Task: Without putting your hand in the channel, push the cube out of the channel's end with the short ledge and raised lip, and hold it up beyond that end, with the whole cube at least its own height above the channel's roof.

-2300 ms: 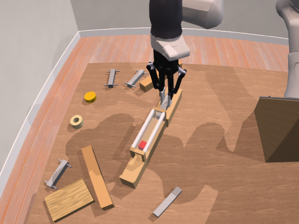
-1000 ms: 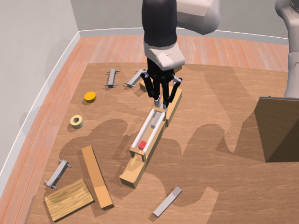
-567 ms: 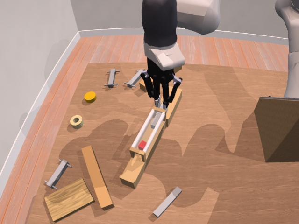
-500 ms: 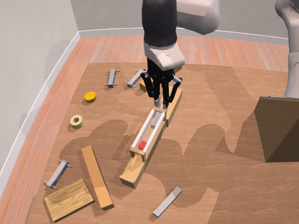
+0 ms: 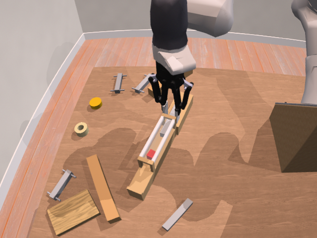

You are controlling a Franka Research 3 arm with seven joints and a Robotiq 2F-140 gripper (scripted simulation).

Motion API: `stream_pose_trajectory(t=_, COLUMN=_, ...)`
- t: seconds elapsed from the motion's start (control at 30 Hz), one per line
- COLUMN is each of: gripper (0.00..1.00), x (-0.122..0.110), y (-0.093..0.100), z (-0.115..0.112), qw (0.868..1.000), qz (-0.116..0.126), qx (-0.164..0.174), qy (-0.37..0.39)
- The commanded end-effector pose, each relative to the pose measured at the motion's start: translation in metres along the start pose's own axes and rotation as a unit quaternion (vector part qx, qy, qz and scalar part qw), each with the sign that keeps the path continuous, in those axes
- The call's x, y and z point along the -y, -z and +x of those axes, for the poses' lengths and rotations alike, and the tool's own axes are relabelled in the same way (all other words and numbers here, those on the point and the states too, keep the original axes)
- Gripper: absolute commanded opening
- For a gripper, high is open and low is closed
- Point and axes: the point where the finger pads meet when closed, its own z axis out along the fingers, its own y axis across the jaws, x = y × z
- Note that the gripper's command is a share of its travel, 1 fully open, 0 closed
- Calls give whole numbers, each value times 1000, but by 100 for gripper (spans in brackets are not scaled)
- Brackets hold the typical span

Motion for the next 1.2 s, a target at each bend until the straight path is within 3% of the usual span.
stream_pose_trajectory(t=0.0, gripper=23, x=0, y=1, z=1, qw=1000, qz=0, qx=0, qy=-2)
stream_pose_trajectory(t=0.73, gripper=23, x=0, y=1, z=1, qw=1000, qz=0, qx=0, qy=-2)
stream_pose_trajectory(t=0.8, gripper=23, x=0, y=11, z=1, qw=1000, qz=0, qx=0, qy=-2)
stream_pose_trajectory(t=0.87, gripper=23, x=0, y=32, z=1, qw=1000, qz=0, qx=0, qy=-2)
stream_pose_trajectory(t=0.93, gripper=23, x=0, y=32, z=1, qw=1000, qz=0, qx=0, qy=-2)
stream_pose_trajectory(t=1.03, gripper=23, x=0, y=62, z=1, qw=1000, qz=0, qx=0, qy=-2)
stream_pose_trajectory(t=1.17, gripper=23, x=0, y=67, z=1, qw=1000, qz=0, qx=0, qy=-2)
